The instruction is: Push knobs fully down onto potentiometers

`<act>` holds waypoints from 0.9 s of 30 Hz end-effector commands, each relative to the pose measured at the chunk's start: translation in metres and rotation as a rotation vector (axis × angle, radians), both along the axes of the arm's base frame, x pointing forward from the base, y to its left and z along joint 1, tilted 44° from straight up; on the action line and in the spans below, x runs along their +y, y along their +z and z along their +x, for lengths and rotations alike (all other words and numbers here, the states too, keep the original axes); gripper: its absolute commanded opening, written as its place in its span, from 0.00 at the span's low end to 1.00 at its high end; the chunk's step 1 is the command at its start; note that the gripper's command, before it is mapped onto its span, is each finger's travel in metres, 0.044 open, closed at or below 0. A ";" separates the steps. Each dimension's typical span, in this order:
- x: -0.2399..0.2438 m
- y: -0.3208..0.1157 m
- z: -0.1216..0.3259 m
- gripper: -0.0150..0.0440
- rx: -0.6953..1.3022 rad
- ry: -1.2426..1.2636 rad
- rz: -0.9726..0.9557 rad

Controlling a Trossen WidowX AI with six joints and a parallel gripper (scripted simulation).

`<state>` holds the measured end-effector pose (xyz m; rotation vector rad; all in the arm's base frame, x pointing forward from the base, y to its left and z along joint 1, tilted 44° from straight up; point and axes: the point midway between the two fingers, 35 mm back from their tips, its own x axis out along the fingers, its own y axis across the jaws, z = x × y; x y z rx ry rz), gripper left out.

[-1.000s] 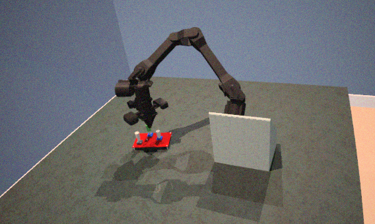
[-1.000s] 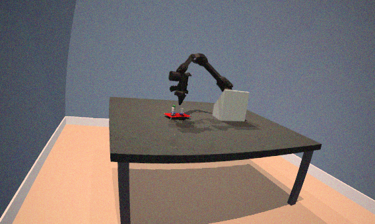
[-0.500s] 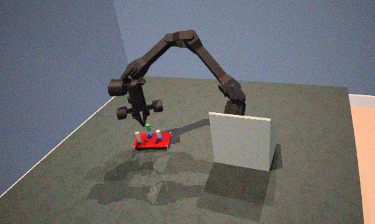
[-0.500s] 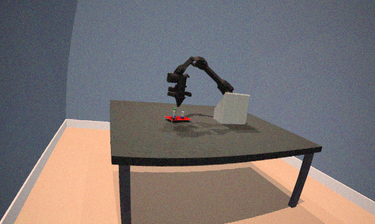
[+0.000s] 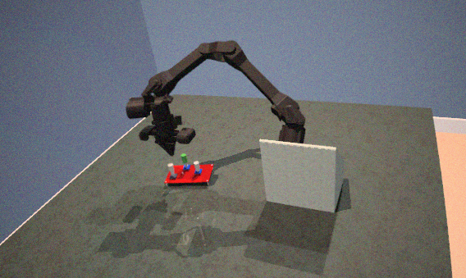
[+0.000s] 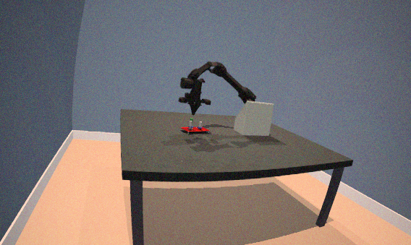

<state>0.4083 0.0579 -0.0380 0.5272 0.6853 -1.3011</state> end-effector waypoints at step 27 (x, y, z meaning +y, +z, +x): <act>0.000 -0.015 0.013 0.25 -0.276 -0.306 0.052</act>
